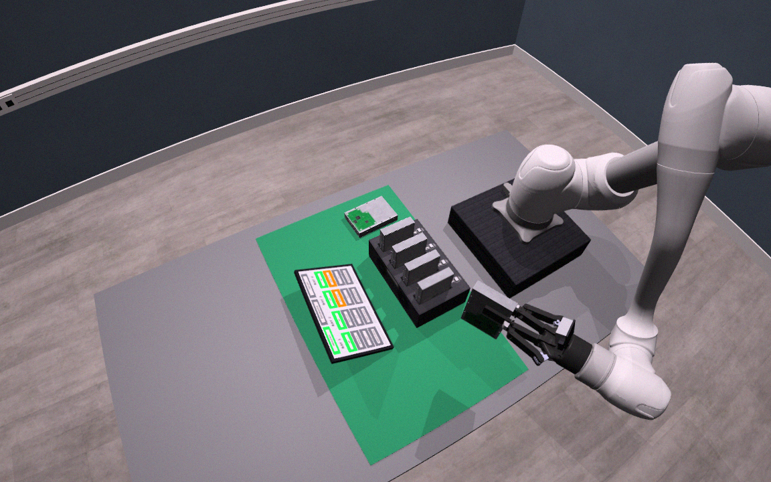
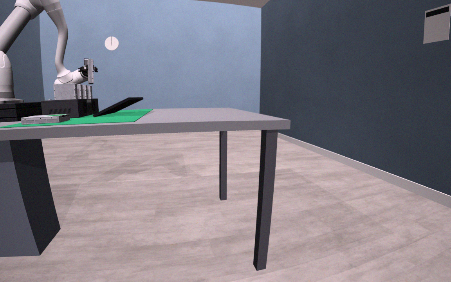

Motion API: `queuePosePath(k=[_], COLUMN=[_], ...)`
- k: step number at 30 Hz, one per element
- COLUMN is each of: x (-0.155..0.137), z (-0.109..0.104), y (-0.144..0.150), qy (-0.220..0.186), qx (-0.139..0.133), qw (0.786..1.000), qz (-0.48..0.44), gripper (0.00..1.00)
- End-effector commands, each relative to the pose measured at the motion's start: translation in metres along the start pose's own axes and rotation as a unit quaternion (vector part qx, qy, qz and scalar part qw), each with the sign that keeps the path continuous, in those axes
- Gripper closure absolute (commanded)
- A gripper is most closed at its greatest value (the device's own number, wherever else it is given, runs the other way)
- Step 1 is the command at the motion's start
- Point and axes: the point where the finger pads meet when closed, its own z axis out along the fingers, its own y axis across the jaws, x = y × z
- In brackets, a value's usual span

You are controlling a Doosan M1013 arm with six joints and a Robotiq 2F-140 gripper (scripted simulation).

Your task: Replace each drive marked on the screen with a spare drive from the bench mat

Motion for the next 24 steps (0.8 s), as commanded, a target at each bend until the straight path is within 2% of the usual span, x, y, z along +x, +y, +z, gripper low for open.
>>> queuePosePath(k=[1,24], x=[0.000,-0.011], z=[0.000,0.000], y=[0.000,0.000], qy=[0.000,0.000], qx=[0.000,0.000], qw=[1.000,1.000], qz=[0.001,0.001], gripper=[0.90,0.90])
